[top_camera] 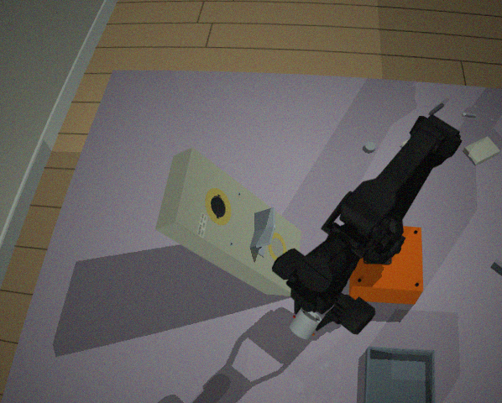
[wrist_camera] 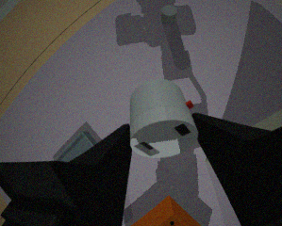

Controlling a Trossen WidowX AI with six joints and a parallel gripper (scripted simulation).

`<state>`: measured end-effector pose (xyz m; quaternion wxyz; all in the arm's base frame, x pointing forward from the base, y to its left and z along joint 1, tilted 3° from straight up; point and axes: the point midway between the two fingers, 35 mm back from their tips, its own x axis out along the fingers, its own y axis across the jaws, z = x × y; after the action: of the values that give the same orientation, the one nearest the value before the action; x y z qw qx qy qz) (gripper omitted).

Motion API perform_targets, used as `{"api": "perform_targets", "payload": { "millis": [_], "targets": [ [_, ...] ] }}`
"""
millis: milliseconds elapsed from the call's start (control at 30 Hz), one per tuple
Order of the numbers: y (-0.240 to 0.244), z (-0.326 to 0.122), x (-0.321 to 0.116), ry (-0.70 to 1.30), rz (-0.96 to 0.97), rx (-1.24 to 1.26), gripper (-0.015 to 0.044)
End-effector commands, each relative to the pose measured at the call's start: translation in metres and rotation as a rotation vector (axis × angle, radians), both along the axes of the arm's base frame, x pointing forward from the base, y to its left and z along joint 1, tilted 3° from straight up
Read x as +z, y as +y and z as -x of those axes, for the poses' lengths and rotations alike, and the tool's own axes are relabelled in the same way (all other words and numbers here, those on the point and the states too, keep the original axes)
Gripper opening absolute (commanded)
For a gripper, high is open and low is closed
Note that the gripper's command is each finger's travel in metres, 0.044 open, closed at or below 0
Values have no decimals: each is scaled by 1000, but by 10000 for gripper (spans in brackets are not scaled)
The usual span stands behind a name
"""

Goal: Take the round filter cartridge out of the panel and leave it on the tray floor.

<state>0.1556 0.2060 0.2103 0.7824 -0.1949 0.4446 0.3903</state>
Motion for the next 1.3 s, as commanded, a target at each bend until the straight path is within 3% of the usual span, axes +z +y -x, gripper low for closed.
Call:
{"api": "perform_targets", "payload": {
  "millis": [0, 333, 1267],
  "targets": [
    [13, 17, 3, -14, -15, 116, 0],
    [22, 30, 1, -18, -18, 191, 0],
    [70, 143, -90, -34, -28, 631, 0]
  ]
}}
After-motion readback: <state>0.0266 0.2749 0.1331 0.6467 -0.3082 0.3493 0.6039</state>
